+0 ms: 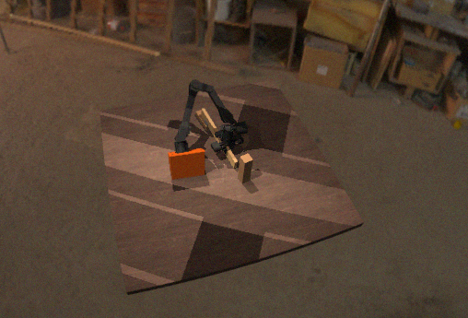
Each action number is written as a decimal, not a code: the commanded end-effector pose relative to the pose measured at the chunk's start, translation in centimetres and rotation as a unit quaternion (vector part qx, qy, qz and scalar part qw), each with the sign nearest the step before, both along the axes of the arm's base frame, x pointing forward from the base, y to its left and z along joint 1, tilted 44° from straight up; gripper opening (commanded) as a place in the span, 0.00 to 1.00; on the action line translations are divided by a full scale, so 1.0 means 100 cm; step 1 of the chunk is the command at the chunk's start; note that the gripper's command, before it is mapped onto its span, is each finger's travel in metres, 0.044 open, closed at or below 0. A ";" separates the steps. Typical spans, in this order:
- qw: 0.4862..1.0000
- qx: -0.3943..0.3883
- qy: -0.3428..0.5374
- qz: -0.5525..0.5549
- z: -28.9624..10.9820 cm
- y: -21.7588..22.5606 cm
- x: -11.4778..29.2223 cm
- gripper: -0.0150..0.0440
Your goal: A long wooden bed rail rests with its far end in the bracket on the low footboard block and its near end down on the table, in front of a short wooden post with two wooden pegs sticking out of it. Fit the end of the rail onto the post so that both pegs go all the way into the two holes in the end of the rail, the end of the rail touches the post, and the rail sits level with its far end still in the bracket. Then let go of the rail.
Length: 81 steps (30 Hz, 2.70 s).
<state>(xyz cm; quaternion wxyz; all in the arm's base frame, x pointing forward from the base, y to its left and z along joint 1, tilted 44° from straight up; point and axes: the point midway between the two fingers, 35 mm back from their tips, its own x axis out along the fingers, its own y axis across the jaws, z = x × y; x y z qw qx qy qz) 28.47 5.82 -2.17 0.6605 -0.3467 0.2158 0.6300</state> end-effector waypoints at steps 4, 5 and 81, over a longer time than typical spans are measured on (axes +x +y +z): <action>1.000 0.001 -0.006 -0.001 0.005 -0.004 0.003 0.25; 1.000 0.001 -0.006 -0.001 0.005 -0.004 0.003 0.25; 1.000 0.001 -0.006 -0.001 0.021 -0.019 0.001 0.25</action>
